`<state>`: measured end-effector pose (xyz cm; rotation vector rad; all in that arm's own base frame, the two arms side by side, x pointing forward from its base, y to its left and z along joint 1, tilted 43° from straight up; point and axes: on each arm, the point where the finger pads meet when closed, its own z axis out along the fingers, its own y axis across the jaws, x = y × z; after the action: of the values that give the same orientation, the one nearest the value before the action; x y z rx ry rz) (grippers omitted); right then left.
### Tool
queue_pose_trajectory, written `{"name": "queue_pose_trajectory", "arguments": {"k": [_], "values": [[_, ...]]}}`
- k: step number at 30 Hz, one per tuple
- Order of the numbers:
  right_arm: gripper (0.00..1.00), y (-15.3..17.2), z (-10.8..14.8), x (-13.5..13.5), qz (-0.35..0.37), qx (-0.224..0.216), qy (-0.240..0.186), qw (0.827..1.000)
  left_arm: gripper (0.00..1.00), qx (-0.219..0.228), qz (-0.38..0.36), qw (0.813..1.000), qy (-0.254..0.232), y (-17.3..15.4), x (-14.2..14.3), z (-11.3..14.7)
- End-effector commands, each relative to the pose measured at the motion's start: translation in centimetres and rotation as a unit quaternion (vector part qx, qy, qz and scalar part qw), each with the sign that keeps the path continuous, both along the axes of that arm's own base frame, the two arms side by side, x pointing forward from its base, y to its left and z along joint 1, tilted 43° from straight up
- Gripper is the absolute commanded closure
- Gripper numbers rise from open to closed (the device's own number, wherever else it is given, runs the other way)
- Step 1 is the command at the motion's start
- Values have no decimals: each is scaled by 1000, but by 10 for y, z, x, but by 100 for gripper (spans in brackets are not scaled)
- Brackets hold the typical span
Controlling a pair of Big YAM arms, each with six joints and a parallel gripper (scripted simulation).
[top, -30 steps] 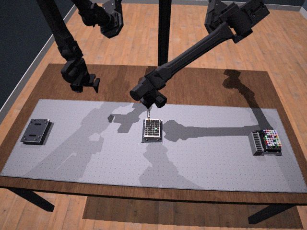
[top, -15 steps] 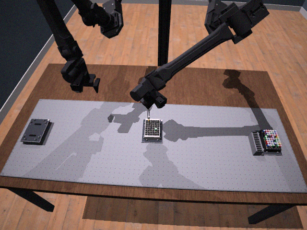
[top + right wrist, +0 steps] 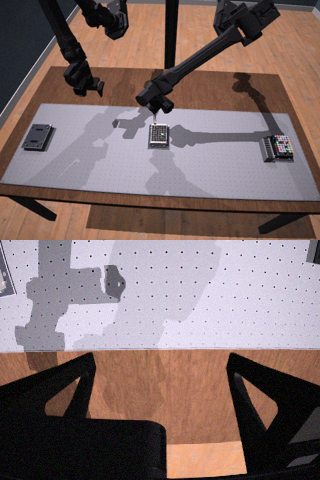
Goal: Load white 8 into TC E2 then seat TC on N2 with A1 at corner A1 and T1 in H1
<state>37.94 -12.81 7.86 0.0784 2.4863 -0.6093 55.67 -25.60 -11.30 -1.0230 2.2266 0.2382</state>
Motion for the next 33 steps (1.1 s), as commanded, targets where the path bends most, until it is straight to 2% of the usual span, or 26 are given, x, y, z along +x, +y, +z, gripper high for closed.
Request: {"name": "queue_pose_trajectory", "arguments": {"k": [1,26,27,29,33], "values": [[0,1,5,4,7,-4,-5,1000,91,2,6,1000,4,10,9,-13],[0,1,5,4,7,-4,-5,1000,91,4,6,1000,2,14,12,-19],[0,1,5,4,7,-4,-5,1000,91,0,-1,1000,1,-7,0,-12],[0,1,5,4,7,-4,-5,1000,91,-10,-1,1000,-13,-12,5,-10],[0,1,5,4,7,-4,-5,1000,91,-3,-2,1000,-4,-9,3,-11]]}}
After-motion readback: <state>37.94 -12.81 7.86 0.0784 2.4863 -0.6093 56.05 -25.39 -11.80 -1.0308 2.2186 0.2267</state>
